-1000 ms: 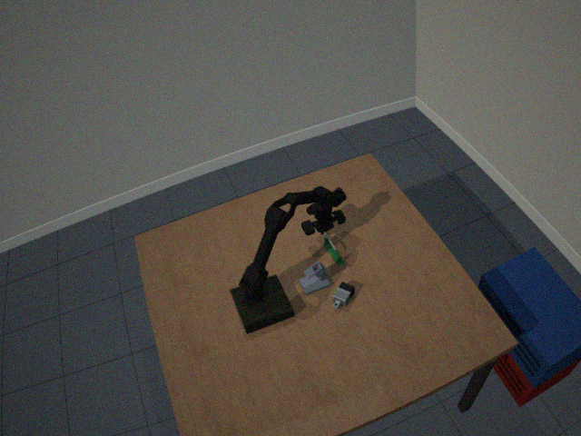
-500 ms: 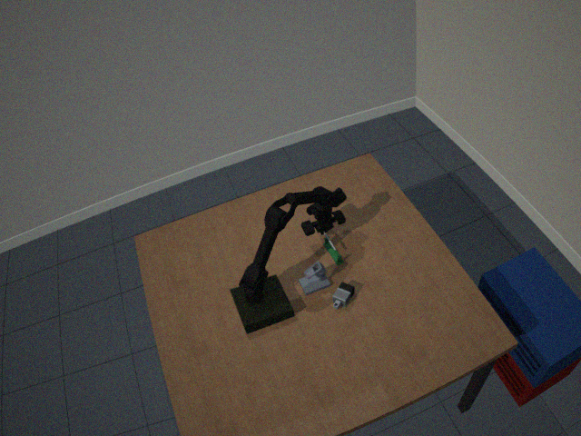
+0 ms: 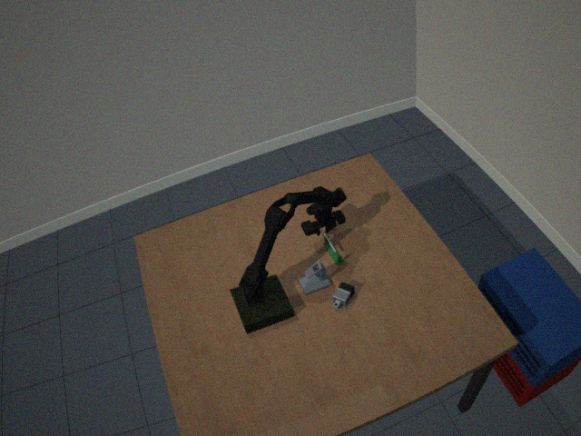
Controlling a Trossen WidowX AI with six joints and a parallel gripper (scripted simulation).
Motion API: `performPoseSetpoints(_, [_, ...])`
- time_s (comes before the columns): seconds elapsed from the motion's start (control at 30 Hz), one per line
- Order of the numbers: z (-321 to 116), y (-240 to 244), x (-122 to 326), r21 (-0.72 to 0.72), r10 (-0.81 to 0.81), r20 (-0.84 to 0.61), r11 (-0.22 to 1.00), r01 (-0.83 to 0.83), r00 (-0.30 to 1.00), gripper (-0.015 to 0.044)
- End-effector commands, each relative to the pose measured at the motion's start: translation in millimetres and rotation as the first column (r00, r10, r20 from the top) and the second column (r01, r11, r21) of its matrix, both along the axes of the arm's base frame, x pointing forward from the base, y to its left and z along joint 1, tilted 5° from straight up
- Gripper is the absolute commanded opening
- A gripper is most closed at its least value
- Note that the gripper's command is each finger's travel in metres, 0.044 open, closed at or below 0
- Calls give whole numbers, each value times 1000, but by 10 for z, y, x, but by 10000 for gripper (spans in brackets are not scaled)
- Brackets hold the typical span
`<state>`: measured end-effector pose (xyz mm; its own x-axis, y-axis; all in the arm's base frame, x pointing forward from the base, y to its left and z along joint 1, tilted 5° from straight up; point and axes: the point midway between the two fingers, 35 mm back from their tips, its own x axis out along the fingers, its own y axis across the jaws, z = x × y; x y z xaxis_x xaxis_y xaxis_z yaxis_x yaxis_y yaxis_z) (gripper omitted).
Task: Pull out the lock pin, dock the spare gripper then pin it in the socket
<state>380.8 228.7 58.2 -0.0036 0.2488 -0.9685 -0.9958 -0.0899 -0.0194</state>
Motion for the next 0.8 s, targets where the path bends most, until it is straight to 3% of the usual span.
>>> performPoseSetpoints(0.0, [1,0,1,0,0,0,1000,0,1000,200])
performPoseSetpoints(0.77, [568,-100,-157,-22,-4,-44,1000,3,999,200])
